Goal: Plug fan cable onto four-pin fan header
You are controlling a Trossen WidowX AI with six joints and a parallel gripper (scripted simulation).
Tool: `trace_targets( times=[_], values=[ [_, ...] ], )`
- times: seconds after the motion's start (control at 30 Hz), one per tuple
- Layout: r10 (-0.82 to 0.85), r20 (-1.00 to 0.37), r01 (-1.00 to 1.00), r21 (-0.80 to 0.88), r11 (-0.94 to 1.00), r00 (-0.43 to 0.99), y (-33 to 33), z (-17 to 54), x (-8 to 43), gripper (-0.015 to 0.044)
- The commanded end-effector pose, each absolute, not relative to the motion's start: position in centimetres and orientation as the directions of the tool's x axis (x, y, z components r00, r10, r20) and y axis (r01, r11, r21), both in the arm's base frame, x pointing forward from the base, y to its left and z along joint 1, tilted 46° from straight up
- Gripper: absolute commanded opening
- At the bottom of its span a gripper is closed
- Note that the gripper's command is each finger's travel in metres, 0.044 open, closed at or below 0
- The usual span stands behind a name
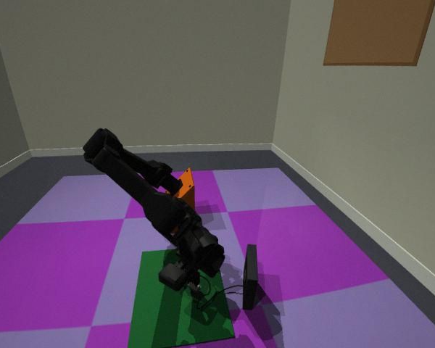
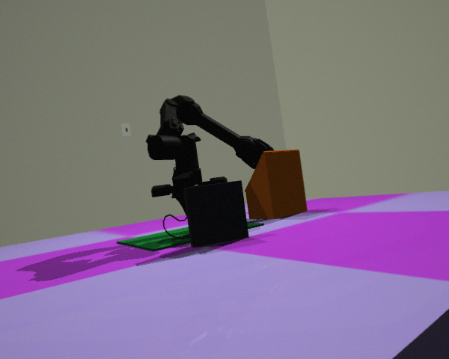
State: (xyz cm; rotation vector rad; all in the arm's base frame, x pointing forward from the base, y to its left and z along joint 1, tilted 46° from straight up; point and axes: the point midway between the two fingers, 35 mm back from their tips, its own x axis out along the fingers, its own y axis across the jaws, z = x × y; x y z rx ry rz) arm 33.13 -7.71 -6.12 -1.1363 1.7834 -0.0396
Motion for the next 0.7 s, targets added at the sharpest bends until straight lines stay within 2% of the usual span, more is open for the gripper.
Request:
trace_targets(
  times=[0.0,0.67],
  values=[
    [-0.706,-0.703,-0.675,-0.483,0.558,-0.081,-7.99,-6.31,33.06,0.0],
    [-0.707,-0.703,-0.675,-0.483,0.558,-0.081,-8.88,-7.18,32.95,0.0]
  ],
)
